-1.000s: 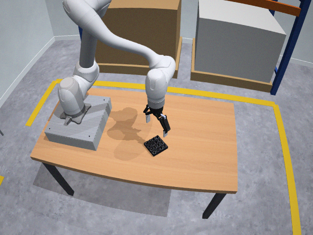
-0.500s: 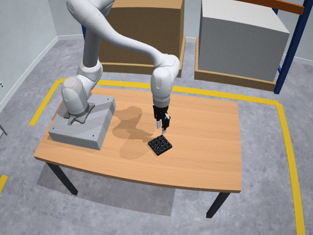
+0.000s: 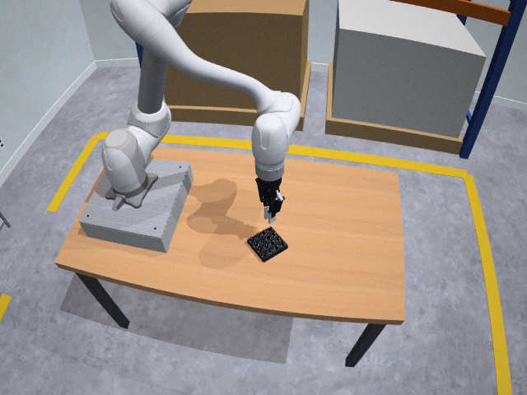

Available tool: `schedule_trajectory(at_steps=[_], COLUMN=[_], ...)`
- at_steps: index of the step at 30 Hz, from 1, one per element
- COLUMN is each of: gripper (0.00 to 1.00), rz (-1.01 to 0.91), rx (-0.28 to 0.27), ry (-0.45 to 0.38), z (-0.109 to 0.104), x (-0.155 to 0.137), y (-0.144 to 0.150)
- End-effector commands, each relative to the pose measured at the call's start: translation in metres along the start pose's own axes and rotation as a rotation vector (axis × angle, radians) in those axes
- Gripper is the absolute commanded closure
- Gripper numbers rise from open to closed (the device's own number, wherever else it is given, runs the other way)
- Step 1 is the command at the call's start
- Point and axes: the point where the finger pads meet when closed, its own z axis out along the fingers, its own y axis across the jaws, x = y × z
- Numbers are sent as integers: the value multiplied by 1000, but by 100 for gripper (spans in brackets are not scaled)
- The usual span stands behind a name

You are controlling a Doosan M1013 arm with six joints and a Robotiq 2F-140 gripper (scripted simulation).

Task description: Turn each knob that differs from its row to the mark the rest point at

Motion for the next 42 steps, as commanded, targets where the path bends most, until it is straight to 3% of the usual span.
schedule_trajectory(at_steps=[1, 20, 42], gripper=[88, 88, 88], rz=[0, 0, 0], rx=[0, 0, 0], ry=[0, 0, 0], z=[0, 3, 25], x=[0, 0, 0], y=[0, 0, 0])
